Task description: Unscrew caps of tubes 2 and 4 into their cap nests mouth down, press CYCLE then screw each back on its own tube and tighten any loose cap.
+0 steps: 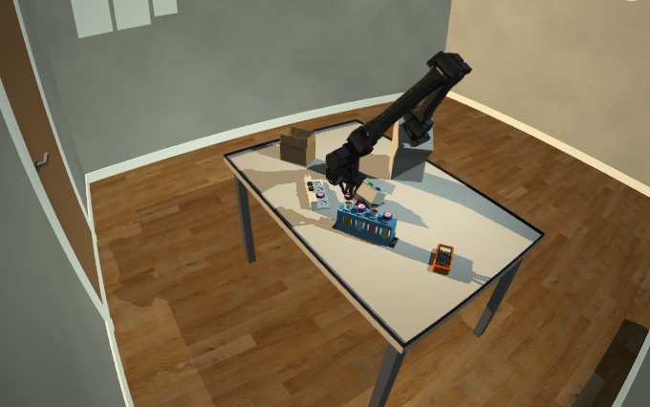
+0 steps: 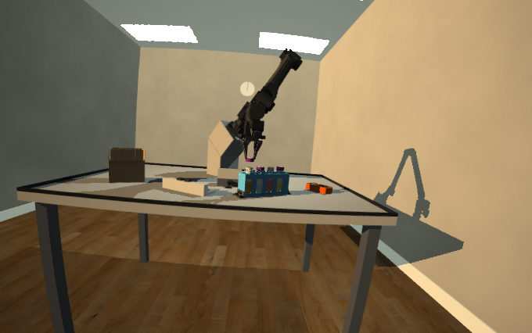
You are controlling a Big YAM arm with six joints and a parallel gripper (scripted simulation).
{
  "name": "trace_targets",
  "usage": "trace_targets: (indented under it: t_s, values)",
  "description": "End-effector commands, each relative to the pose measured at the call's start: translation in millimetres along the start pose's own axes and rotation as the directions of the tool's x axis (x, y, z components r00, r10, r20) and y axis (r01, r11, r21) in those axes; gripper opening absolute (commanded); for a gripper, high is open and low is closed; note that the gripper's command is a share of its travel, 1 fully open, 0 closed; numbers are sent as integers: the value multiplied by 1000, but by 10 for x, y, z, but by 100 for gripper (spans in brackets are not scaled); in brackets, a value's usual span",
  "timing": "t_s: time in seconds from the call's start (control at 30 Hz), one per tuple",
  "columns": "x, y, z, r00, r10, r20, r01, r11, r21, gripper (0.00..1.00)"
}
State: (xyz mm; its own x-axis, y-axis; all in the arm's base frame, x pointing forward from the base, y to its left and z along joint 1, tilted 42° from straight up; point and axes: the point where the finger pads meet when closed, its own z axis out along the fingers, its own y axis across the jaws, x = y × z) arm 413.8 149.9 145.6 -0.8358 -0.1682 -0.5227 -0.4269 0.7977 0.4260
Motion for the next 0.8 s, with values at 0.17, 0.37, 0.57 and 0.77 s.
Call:
trace_targets:
  t_s: [0.17, 0.37, 0.57, 0.77]
  values:
    - [188, -469, -34, 910, 415, 3, -415, 910, 4, 0]
    - [329, -773, -39, 792, 611, 4, -611, 792, 4, 0]
    - [390, -1253, -90, 814, 580, 26, -580, 815, -1, 0]
    - [545, -1654, -102, 816, 577, 30, -577, 816, 1, 0]
